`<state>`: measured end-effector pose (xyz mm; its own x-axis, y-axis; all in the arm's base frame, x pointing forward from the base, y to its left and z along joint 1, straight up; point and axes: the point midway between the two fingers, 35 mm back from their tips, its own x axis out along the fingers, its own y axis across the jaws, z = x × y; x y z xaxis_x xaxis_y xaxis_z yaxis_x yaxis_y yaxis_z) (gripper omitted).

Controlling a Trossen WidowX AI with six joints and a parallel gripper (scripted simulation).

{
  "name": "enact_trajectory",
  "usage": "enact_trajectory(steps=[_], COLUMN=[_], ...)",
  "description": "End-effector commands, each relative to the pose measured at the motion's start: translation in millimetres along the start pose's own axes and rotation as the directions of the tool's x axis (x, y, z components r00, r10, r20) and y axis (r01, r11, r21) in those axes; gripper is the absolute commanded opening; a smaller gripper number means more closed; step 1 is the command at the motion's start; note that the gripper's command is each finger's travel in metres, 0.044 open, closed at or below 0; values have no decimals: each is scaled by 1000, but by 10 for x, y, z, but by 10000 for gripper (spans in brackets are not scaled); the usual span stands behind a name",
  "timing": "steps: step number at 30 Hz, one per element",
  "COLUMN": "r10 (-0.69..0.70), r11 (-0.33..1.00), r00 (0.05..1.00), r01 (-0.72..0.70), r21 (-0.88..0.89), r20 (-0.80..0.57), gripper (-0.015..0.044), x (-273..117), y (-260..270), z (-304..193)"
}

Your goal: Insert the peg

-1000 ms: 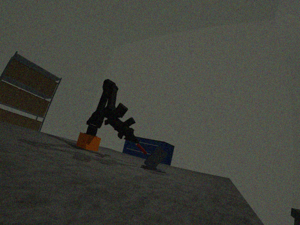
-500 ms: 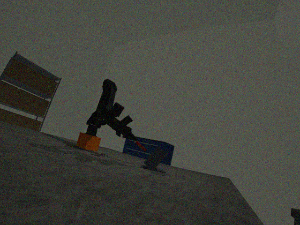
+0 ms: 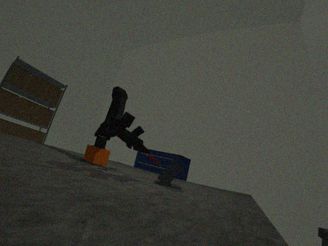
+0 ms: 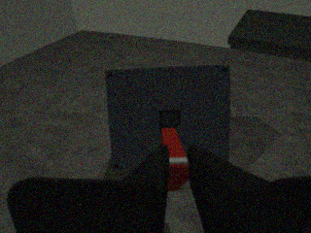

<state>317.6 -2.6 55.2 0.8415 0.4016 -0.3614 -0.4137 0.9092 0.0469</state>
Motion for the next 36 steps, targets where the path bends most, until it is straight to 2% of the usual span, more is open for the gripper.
enact_trajectory(steps=[1, 36], r10=[-10, -23], r11=[1000, 998], r00=[1000, 999], r01=[10, 20], r21=[-29, -58], r20=[-8, -36], gripper=[0, 0], x=[30, 279], y=[-21, -9], z=[48, 75])
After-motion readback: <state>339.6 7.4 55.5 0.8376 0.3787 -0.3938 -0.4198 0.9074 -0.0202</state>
